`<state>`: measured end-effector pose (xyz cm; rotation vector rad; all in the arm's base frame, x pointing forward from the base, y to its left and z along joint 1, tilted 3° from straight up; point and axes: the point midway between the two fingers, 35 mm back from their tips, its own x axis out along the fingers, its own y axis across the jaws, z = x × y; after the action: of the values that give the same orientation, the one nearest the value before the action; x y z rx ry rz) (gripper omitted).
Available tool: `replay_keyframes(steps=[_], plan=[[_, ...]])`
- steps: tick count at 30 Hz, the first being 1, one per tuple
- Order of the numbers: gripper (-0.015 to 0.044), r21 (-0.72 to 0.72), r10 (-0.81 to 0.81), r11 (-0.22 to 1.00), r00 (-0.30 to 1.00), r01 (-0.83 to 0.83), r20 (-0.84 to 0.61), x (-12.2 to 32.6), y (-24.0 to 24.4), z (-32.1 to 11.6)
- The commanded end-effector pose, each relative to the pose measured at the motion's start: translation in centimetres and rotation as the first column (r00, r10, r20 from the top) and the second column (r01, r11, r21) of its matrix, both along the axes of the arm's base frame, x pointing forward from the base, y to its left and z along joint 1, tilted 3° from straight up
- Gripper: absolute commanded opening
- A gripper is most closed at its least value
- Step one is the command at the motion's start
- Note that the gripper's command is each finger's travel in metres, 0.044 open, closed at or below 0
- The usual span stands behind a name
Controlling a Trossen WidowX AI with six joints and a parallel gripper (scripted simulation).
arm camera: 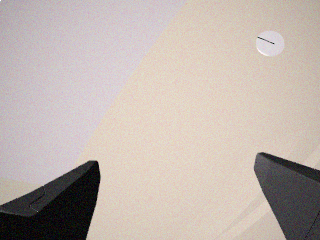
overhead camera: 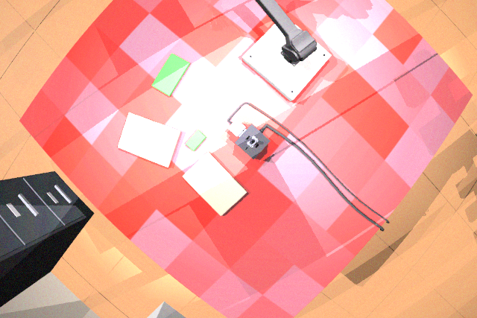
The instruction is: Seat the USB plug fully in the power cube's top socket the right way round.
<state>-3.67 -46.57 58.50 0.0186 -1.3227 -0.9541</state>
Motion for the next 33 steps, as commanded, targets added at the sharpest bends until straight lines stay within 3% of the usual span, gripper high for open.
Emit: replay_keyframes(steps=[1,4,12,21,25,27,33], plan=[[0.0426,-0.017,0.008,1.0,1.0,-0.008,0.008,-0.2,0.5,0.4],[0.044,-0.199,0.115,0.975,0.991,-0.099,0.071,-1.9,6.7,4.8],[0.044,-0.373,0.151,0.919,0.988,-0.13,0.028,-2.5,15.0,8.2],[0.044,-0.66,0.412,0.611,0.888,-0.437,-0.206,-0.2,32.7,12.6],[0.044,-0.681,0.491,0.424,0.783,-0.597,-0.38,1.9,40.4,12.8],[0.044,-0.665,0.437,0.38,0.758,-0.644,-0.484,3.8,43.9,12.0],[0.044,-0.492,0.393,0.19,0.525,-0.85,-0.755,9.6,54.3,8.6]])
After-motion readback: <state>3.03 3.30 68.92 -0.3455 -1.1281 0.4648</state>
